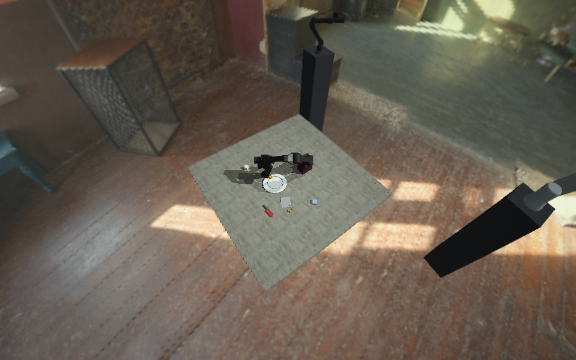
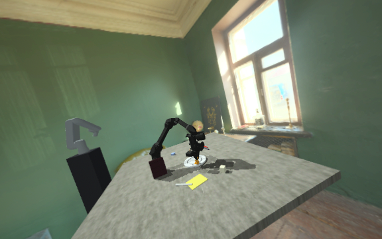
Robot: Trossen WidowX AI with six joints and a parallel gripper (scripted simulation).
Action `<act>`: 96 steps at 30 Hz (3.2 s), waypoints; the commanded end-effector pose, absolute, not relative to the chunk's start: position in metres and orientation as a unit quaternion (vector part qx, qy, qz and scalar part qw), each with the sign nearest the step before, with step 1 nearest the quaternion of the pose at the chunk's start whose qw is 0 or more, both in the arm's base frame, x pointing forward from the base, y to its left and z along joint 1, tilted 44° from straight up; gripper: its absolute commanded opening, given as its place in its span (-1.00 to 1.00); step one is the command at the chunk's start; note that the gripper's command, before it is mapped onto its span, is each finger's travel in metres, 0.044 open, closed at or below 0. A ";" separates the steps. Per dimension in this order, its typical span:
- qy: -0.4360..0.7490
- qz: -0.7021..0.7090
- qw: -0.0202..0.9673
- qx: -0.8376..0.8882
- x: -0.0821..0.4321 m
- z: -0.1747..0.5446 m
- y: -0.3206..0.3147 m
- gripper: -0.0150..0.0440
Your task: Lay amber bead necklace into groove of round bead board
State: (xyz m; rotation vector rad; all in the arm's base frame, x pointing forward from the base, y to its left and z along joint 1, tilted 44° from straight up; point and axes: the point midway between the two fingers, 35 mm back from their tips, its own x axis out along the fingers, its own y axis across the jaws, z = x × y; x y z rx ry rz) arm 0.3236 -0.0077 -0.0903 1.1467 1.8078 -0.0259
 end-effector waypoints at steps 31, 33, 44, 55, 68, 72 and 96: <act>0.738 -0.009 0.489 0.465 0.338 -0.105 0.007 0.13; 0.738 -0.009 0.489 0.465 0.338 -0.105 0.007 0.31; 0.740 -0.010 0.484 0.467 0.338 -0.091 -0.005 1.00; 0.741 -0.010 0.483 0.467 0.336 -0.090 -0.007 1.00; 0.741 -0.010 0.483 0.467 0.336 -0.090 -0.007 1.00; 0.741 -0.010 0.483 0.467 0.336 -0.090 -0.007 1.00; 0.693 0.261 0.620 0.259 0.346 -0.086 -0.004 0.20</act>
